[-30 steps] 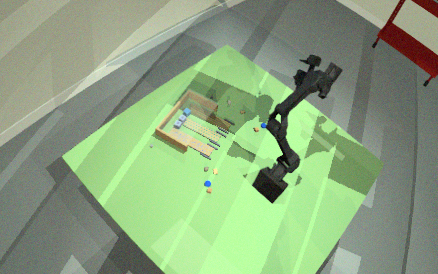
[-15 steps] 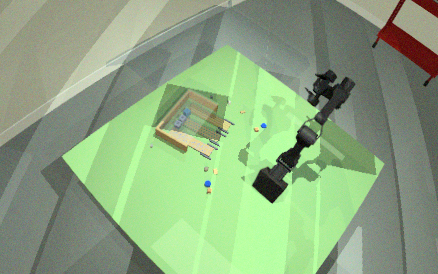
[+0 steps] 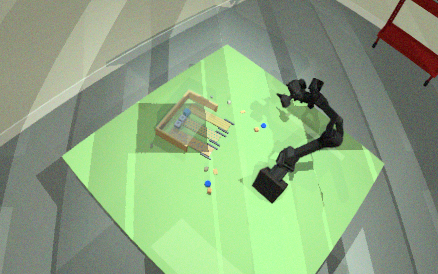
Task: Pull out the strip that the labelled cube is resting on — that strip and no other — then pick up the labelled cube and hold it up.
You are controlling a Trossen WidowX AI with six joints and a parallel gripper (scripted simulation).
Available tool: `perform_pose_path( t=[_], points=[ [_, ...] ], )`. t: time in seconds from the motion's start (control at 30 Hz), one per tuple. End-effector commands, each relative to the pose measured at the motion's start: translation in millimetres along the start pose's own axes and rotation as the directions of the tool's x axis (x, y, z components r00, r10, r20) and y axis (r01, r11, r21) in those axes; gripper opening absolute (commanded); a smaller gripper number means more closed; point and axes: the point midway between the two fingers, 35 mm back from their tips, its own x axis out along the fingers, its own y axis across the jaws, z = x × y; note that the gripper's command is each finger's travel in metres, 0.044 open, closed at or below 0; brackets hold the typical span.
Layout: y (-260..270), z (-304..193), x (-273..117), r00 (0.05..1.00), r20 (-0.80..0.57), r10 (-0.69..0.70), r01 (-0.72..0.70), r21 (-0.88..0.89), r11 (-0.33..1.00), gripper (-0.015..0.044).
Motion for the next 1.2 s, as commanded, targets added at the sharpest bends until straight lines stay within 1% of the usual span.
perform_pose_path(
  t=[0.0,0.2,0.4,0.6,0.8,0.9,1.17],
  points=[
    [50.8,6.6,50.0,0.997,-0.033,0.075,-0.072,0.095,0.993,0.0400],
    [124.3,27.1,88.8,0.987,-0.067,0.148,-0.136,0.159,0.978,0.0400],
    [205.9,49.9,100.7,0.977,-0.099,0.189,-0.168,0.189,0.968,0.0400],
    [287.8,67.1,84.7,0.975,-0.115,0.188,-0.165,0.191,0.968,0.0400],
    [356.5,71.2,45.2,0.985,-0.092,0.144,-0.126,0.177,0.976,0.0400],
    [369.4,69.9,33.7,0.989,-0.079,0.128,-0.112,0.174,0.978,0.0400],
    [369.4,69.9,33.7,0.989,-0.079,0.128,-0.112,0.174,0.978,0.0400]
  ],
)
